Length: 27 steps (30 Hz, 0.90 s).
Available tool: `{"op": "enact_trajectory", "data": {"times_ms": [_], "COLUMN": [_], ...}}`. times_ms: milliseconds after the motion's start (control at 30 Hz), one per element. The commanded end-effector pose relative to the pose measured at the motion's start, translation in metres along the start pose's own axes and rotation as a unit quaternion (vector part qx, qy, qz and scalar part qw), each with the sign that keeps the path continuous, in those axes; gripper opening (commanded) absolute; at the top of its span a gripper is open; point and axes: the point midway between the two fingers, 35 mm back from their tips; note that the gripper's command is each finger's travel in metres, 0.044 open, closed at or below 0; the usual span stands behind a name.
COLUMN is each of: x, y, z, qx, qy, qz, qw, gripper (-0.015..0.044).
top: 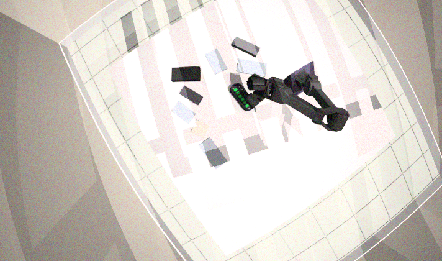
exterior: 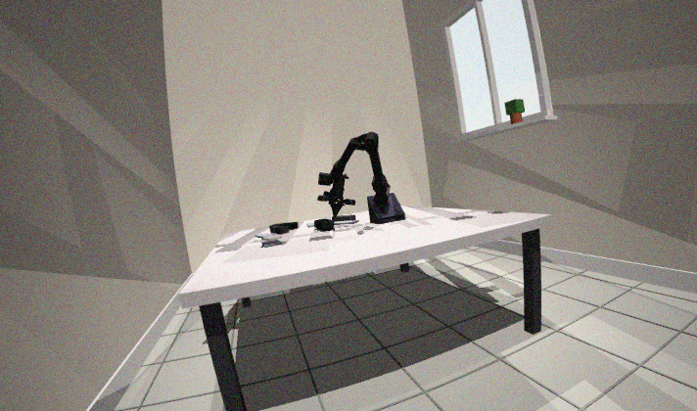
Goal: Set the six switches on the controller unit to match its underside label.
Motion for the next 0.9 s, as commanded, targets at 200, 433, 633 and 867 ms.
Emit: {"op": "enact_trajectory", "data": {"times_ms": [200, 433, 633, 867], "x": [-0.0037, -0.0033, -0.0041, -0.0044], "y": [-0.0034, -0.0048, -0.0043, -0.0046], "z": [-0.0001, -0.0011, -0.0005, -0.0006], "qx": [-0.002, -0.004, -0.003, -0.003], "qy": [0.010, 0.015, 0.012, 0.012], "qz": [0.002, 0.002, 0.002, 0.001], "qw": [1.000, 1.000, 1.000, 1.000], "gripper": [0.0000, 0.0000, 0.0000, 0.0000]}}
Point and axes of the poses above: the point midway between the two fingers, 35 mm back from their tips, its own z axis out along the fingers, its own x axis across the jaws, y = z × x, and after that the axes turned 14 degrees about -z, right-handed
